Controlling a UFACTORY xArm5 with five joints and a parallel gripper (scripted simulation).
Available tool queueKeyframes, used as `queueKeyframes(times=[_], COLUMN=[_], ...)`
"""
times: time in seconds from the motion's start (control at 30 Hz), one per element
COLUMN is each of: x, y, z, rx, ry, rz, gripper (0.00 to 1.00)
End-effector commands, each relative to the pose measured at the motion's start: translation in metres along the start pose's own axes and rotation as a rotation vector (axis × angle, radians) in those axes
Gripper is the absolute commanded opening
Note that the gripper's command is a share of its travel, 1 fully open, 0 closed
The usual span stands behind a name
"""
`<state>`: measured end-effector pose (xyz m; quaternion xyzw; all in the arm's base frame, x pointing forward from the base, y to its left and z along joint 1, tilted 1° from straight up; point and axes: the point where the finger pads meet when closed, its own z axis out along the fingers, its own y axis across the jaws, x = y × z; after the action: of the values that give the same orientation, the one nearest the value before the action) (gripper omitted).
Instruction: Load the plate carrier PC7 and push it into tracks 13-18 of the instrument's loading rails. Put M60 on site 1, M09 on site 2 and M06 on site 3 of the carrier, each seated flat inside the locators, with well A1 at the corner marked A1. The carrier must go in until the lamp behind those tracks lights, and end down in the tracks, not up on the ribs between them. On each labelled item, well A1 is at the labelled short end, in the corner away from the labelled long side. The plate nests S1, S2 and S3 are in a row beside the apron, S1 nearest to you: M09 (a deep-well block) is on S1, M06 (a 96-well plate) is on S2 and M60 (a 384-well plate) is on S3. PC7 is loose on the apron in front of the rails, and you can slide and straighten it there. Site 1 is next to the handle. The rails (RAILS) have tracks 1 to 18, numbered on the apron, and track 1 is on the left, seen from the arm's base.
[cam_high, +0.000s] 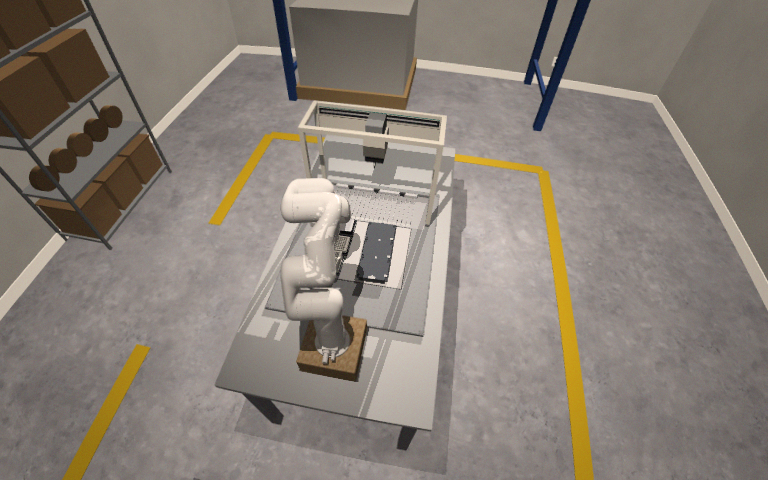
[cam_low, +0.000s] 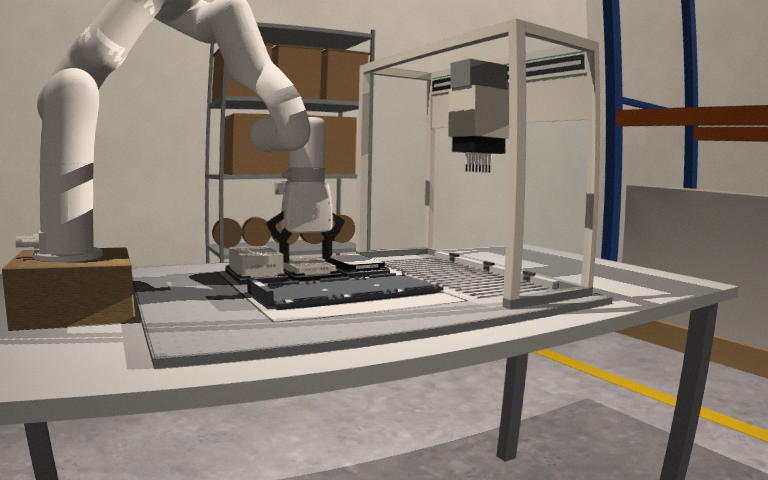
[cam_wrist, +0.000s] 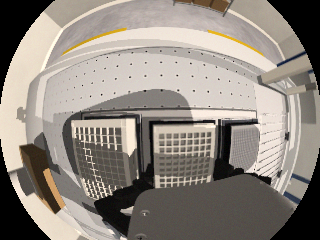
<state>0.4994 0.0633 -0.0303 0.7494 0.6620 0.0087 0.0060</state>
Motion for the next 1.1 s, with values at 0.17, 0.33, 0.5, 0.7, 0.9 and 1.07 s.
queueKeyframes(times=[0.17, 0.33, 0.5, 0.7, 0.9, 1.07], x=[0.0004, 0.0004, 0.0004, 0.0004, 0.0004, 0.0004], y=[0.0015, 0.0015, 0.0015, 0.0015, 0.0015, 0.0015], z=[0.0038, 0.0072, 0.0072, 0.0072, 0.0072, 0.0065], rx=[-0.003, -0.003, -0.003, -0.003, -0.003, -0.003], ry=[0.005, 0.005, 0.005, 0.005, 0.005, 0.005], rz=[0.0, 0.0, 0.0, 0.0, 0.0, 0.0], gripper=[1.0, 1.0, 1.0, 1.0, 1.0, 0.0])
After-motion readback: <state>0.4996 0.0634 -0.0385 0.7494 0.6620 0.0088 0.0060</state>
